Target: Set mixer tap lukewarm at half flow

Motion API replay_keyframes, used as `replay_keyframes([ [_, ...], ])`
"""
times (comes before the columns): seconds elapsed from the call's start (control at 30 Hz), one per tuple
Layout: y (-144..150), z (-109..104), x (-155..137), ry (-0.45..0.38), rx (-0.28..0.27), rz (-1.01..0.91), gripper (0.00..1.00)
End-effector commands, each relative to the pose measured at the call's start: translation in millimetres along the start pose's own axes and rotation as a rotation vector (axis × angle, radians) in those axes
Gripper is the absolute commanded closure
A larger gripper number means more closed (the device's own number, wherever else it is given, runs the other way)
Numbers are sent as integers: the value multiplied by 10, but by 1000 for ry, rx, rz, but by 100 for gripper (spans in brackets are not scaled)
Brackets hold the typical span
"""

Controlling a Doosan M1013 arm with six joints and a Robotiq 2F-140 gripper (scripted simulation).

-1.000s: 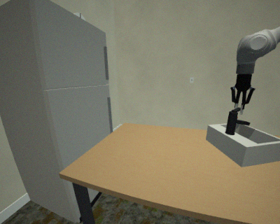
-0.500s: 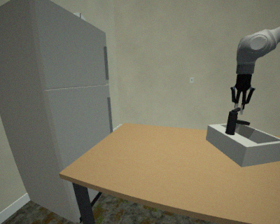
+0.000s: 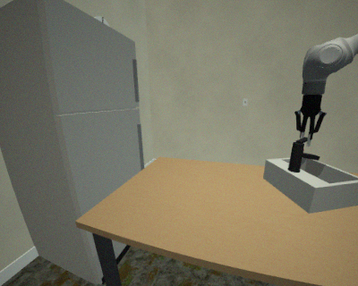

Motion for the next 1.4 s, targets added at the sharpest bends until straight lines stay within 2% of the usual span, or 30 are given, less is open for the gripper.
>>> replay_keyframes([
  [0.0, 0, -1, 0, 0, 0, 0, 100],
  [0.67, -10, -1, -2, 0, 0, 13, 100],
  [1.37, -339, -1, -2, 0, 0, 438, 100],
])
Point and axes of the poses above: the point where the finger pads meet when closed, its own z axis out along the fingers, its own y axis across the jaws, x = y × z, the point moved 8 cm from there along -z, back along the fingers, and after that the axes turned 13 degrees about z, right-handed, at the moved point
